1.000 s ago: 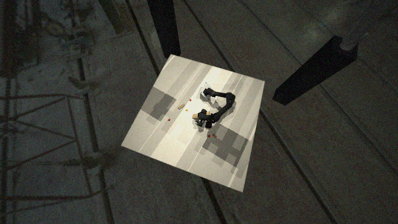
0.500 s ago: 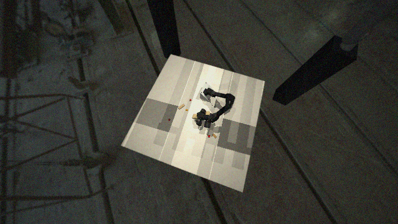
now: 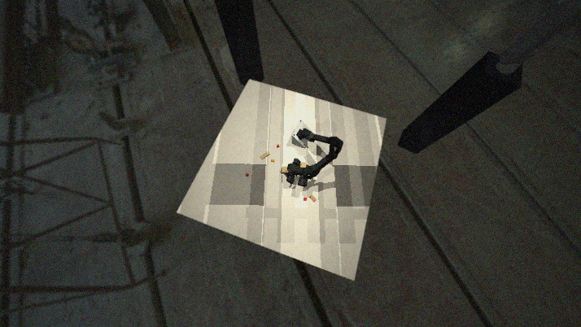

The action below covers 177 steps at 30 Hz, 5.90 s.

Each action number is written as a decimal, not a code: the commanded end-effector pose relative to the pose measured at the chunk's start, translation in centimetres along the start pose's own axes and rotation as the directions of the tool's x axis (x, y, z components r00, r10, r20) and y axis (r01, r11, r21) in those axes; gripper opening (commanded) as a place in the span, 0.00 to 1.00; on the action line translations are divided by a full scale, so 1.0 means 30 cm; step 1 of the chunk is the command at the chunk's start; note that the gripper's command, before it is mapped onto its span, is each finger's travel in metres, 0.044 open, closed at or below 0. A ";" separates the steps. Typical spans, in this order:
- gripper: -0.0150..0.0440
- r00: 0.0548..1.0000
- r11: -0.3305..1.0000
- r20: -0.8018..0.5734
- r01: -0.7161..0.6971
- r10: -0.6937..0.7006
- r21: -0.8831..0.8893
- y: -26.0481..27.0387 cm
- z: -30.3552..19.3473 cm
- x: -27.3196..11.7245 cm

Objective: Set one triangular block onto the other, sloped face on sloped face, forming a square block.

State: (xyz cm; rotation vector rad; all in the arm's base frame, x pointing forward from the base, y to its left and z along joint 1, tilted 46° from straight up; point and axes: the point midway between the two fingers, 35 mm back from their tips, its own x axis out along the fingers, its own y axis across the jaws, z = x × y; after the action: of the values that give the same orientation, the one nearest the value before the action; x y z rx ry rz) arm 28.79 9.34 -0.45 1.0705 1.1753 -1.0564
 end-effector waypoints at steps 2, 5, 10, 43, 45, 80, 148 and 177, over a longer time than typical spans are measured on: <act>0.41 1.000 1.000 -0.003 0.003 -0.003 0.003 -0.004 -0.001 0.002; 0.28 1.000 1.000 0.000 0.000 0.000 0.000 0.000 0.008 -0.006; 0.25 0.997 1.000 -0.072 0.000 0.000 0.004 0.000 0.023 -0.004; 0.25 0.601 1.000 -0.800 -0.002 0.007 0.006 0.000 0.228 0.061; 0.25 0.558 1.000 -0.830 -0.003 0.007 0.007 -0.001 0.237 0.070; 1.00 0.346 1.000 -0.938 0.007 -0.002 0.000 -0.011 0.271 0.117; 0.60 0.321 1.000 -0.947 -0.014 -0.002 -0.007 0.000 0.302 0.305; 0.25 0.364 0.998 -0.930 0.030 0.047 0.062 -0.007 0.553 0.085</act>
State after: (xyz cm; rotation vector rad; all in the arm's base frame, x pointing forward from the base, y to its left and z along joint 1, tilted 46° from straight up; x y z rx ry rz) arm 31.51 -6.28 -2.71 1.8537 2.0549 -0.3597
